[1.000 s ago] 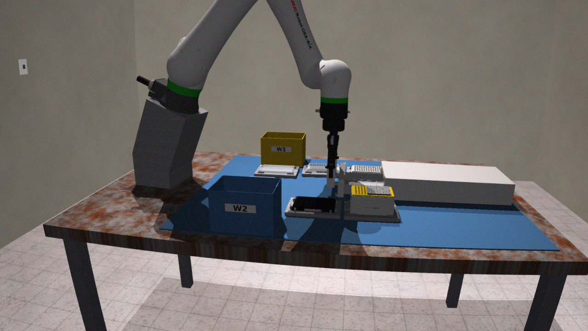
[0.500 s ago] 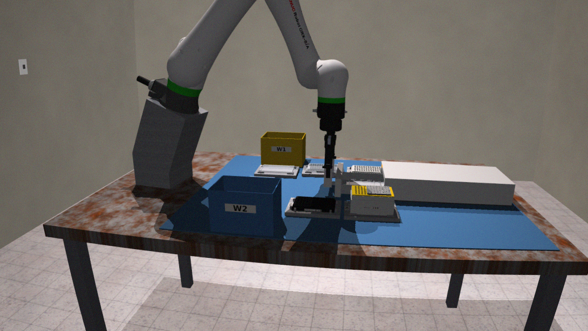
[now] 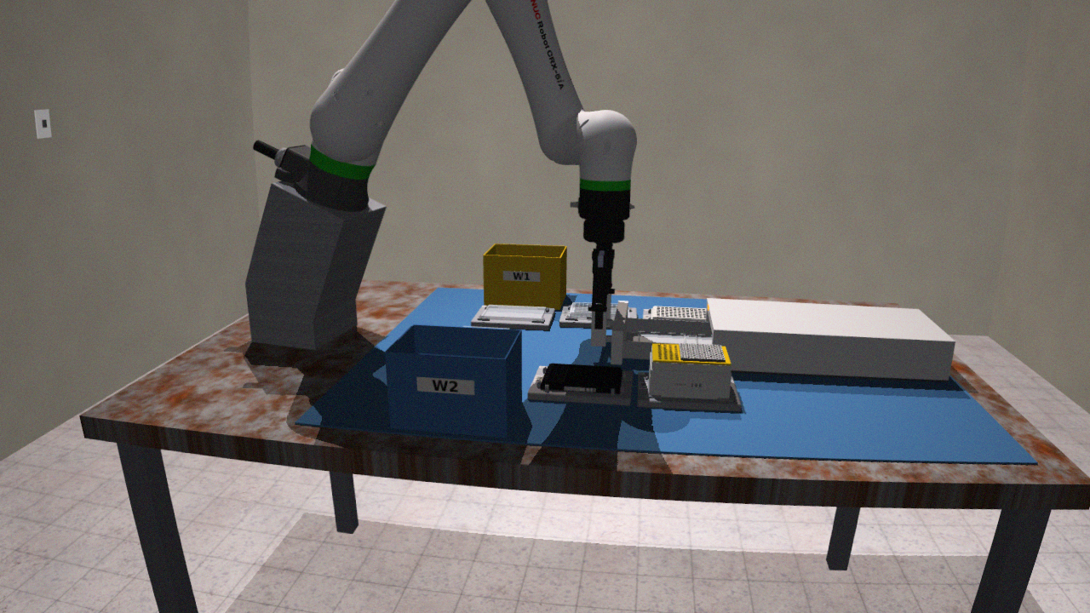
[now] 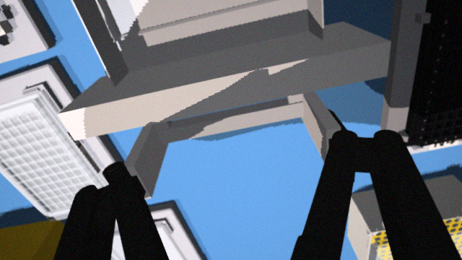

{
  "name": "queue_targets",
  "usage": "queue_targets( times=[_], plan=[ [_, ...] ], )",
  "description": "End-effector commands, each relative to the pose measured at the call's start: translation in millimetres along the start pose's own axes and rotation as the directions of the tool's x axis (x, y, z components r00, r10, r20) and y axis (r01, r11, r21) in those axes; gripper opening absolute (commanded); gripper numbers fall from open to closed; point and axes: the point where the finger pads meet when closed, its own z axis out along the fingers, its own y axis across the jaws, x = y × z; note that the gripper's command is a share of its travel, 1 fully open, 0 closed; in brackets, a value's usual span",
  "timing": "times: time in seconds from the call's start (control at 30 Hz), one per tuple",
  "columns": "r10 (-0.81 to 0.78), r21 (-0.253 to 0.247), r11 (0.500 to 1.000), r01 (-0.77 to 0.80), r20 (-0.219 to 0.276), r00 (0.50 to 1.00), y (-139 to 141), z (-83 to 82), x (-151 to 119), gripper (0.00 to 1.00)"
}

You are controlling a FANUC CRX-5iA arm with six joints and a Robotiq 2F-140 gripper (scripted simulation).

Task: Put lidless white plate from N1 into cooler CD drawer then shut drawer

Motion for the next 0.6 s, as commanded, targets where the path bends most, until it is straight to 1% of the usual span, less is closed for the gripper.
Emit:
queue_targets(
  times=[0.0,0.3,0.57],
  plan=[
    [0.0,0.0,1.0,0.0,0.0,1.0,0.0,0.0,-3.3,0.0],
    [0.0,0.0,1.0,0.0,0.0,1.0,0.0,0.0,-12.2,0.0],
    [0.0,0.0,1.0,0.0,0.0,1.0,0.0,0.0,-12.2,0.0]
  ],
)
